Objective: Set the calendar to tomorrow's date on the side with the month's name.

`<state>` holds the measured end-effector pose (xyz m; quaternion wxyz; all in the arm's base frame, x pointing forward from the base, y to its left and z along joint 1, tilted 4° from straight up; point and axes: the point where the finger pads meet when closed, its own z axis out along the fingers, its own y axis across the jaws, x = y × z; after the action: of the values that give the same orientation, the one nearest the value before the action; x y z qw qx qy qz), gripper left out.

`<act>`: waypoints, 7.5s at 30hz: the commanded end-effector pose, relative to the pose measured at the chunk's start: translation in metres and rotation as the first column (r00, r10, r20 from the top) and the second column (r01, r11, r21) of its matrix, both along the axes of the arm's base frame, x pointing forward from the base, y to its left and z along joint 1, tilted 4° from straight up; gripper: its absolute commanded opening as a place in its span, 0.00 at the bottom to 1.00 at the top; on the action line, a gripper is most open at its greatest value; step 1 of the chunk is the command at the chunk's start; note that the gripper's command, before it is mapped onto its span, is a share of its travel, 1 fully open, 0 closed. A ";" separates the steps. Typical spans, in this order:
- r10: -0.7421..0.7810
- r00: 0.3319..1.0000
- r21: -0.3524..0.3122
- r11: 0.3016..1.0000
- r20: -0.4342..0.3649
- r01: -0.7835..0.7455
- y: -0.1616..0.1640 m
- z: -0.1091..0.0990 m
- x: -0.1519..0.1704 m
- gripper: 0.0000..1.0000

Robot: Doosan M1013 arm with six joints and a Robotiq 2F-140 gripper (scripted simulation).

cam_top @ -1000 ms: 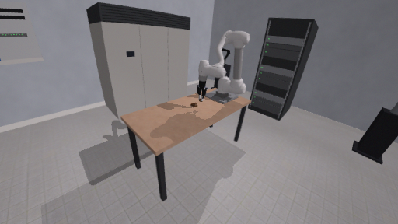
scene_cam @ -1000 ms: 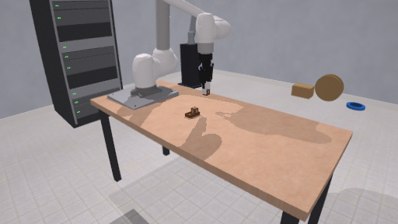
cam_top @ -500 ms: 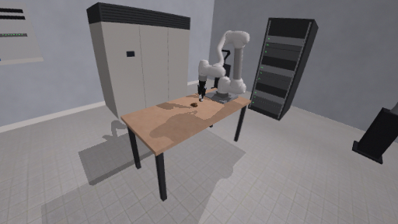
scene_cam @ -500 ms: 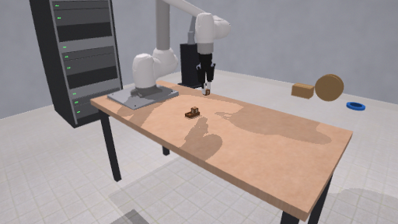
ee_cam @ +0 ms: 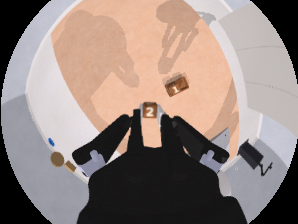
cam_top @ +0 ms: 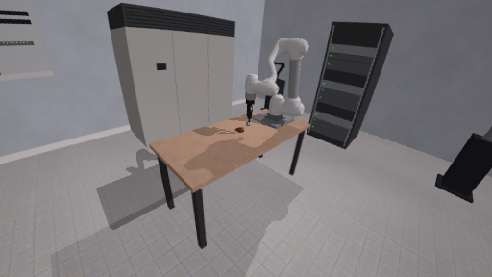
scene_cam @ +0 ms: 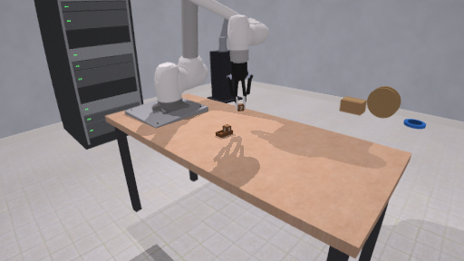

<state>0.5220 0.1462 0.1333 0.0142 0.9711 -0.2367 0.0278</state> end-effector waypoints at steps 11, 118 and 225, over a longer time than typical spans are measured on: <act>-0.461 0.887 0.016 0.887 0.021 0.461 0.000 0.000 0.000 0.17; -0.512 -0.857 0.111 -0.857 -0.063 0.503 -0.003 -0.055 0.003 0.17; -0.512 -0.857 0.111 -0.857 -0.063 0.503 -0.005 -0.099 0.005 0.17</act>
<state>0.5269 0.1411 0.0341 -0.0240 0.0275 -0.9990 0.0273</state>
